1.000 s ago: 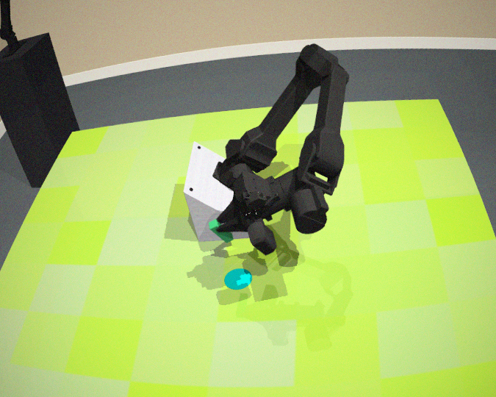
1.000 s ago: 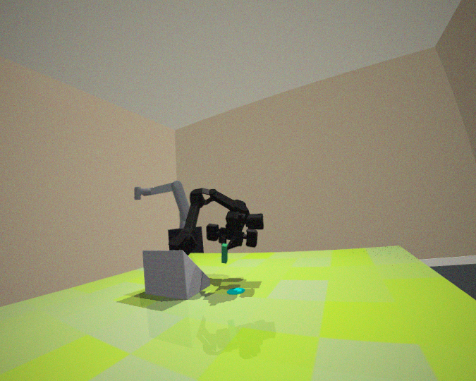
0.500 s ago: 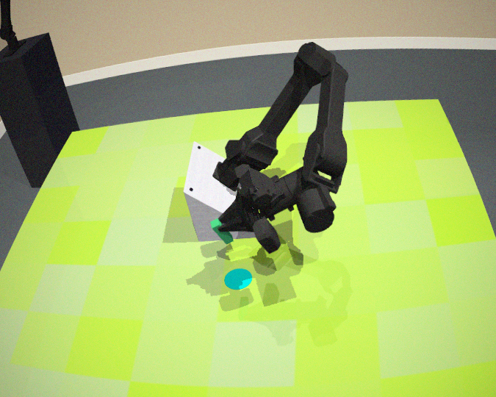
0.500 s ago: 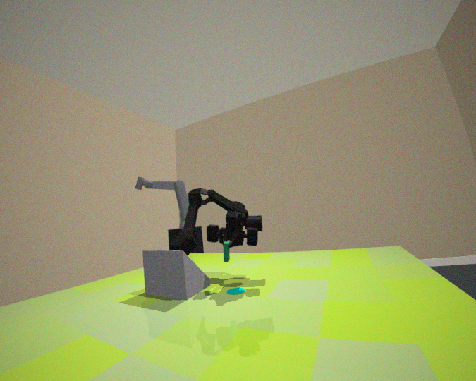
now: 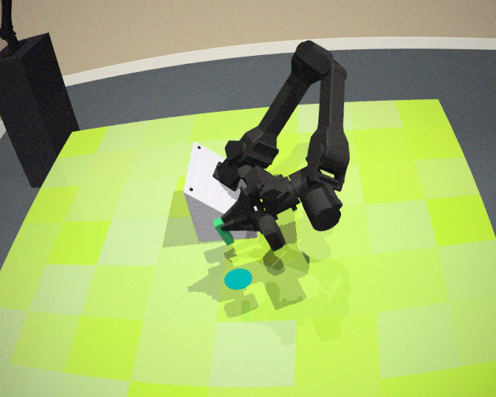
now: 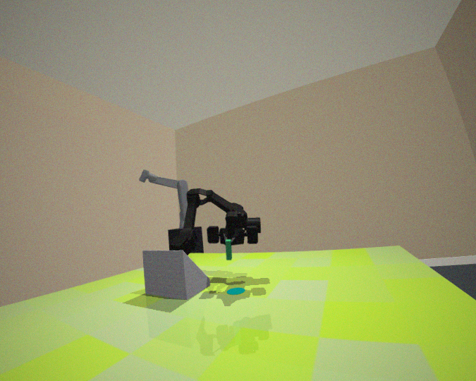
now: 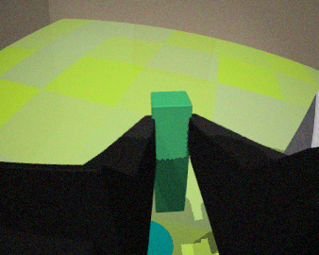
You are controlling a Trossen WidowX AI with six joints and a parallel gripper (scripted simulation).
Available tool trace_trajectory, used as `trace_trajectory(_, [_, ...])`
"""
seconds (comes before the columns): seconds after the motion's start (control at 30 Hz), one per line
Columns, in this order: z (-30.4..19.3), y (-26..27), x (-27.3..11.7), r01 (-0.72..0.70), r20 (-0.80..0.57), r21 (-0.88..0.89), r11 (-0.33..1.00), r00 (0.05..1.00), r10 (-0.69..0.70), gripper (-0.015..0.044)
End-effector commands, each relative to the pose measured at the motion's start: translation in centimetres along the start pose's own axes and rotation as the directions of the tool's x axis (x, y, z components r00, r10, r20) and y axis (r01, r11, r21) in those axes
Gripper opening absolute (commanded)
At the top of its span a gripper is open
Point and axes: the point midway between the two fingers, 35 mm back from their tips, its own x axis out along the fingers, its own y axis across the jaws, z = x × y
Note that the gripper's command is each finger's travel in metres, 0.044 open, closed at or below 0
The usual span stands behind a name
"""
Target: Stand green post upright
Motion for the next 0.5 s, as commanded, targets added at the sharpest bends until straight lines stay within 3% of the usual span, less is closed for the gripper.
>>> trace_trajectory(0.0, [0.21, 0.12, -0.28, -0.025, 0.024, 0.026, 0.999, 0.999, 0.024, 0.0022])
trace_trajectory(0.47, [0.40, 0.41, -0.89, -0.085, 0.086, 0.073, 0.994, 0.993, 0.078, 0.0022])
